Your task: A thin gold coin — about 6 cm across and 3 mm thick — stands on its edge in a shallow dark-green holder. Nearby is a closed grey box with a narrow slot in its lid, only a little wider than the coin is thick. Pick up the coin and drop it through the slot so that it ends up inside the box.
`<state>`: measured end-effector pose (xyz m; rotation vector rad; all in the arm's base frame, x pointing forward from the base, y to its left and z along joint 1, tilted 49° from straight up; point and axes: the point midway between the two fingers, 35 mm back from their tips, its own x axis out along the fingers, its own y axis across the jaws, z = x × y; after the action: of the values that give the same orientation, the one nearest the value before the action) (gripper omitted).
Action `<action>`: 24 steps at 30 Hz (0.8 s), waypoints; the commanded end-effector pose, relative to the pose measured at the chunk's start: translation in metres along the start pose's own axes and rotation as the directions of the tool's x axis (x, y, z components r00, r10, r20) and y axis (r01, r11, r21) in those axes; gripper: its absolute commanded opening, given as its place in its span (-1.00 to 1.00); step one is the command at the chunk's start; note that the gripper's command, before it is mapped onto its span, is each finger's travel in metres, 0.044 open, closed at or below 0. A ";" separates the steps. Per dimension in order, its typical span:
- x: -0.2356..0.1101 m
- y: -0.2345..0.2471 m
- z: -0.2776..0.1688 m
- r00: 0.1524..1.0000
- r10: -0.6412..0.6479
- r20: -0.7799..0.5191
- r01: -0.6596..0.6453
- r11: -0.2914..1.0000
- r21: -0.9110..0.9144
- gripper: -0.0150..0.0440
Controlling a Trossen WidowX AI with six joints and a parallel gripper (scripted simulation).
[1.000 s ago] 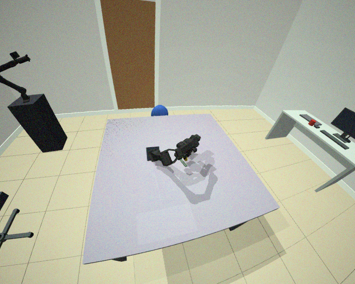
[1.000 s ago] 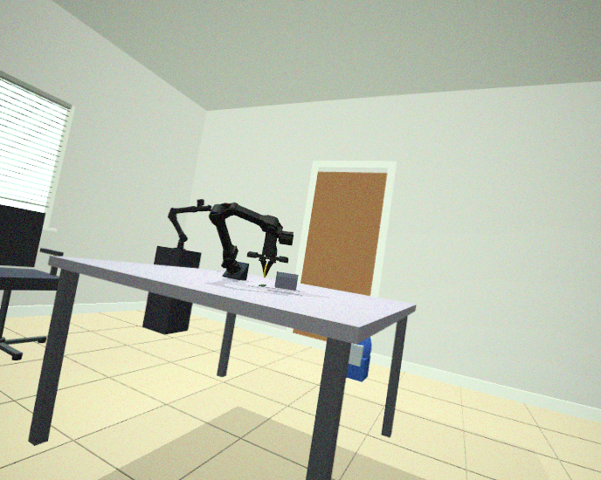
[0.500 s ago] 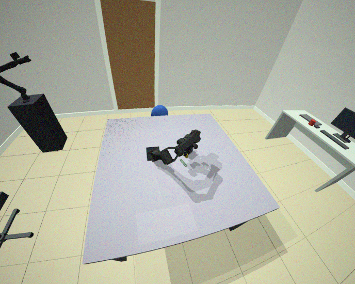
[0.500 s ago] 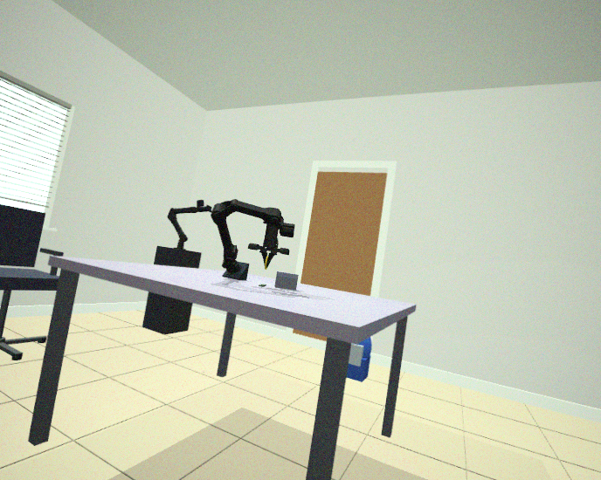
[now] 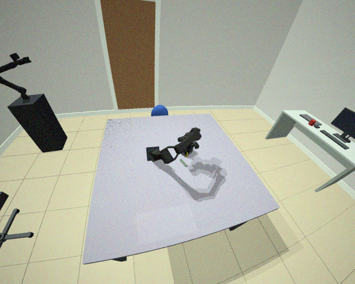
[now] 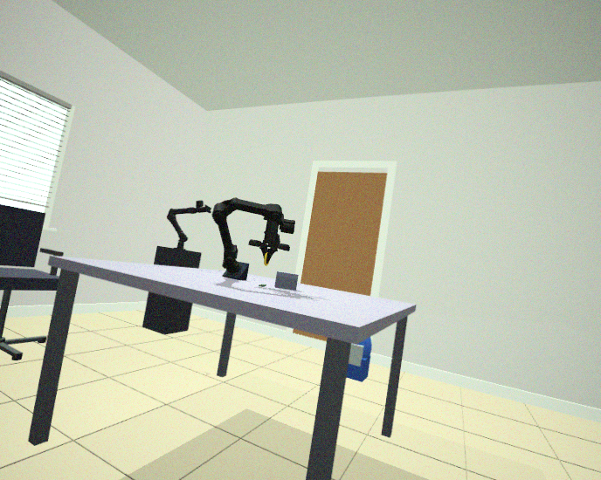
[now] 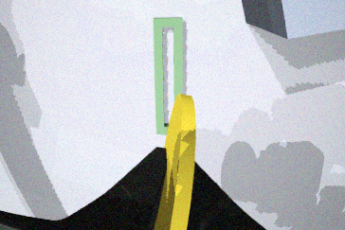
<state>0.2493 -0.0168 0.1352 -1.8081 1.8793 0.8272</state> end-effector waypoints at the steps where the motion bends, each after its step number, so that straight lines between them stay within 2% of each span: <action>1: 0.000 0.000 0.000 1.000 0.003 0.003 -0.003 0.993 0.114 -0.49; 12: -0.001 -0.002 -0.002 1.000 0.003 0.003 -0.004 0.880 0.475 -0.49; 24: -0.001 -0.003 -0.004 1.000 0.003 0.003 -0.004 0.614 0.790 -0.49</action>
<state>0.2525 -0.0183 0.1379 -1.2659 1.8228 0.0082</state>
